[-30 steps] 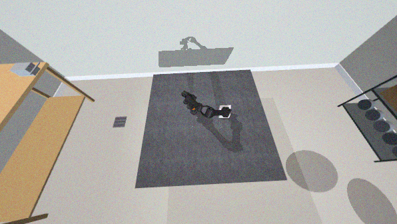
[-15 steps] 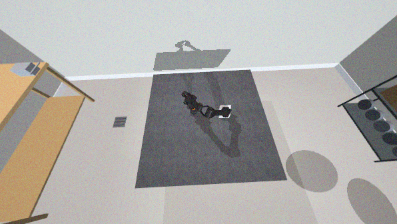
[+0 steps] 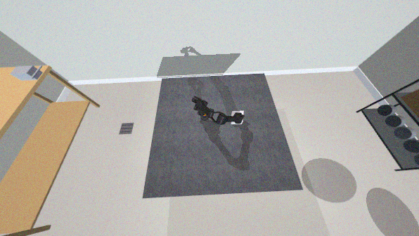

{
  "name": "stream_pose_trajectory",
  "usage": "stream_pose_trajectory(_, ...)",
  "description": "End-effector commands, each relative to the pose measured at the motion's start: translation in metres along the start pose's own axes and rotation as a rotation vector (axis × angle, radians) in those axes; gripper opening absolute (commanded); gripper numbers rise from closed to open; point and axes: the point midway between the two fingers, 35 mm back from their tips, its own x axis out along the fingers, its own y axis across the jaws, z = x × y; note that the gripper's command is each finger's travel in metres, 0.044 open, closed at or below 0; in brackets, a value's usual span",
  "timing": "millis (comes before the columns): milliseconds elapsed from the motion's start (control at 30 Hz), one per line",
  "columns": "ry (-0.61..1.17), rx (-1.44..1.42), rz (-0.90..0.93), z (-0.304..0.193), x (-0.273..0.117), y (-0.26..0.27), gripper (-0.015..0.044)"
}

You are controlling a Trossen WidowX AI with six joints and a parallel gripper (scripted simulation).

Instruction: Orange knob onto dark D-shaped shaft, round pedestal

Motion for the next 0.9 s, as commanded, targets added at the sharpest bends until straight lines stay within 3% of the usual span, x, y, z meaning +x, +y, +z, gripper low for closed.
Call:
stream_pose_trajectory(0, -0.005, -0.014, -0.001, 0.001, 0.000, 0.000, 0.0000)
stream_pose_trajectory(867, -0.005, 0.026, 0.000, 0.000, 0.012, 0.001, 0.0000)
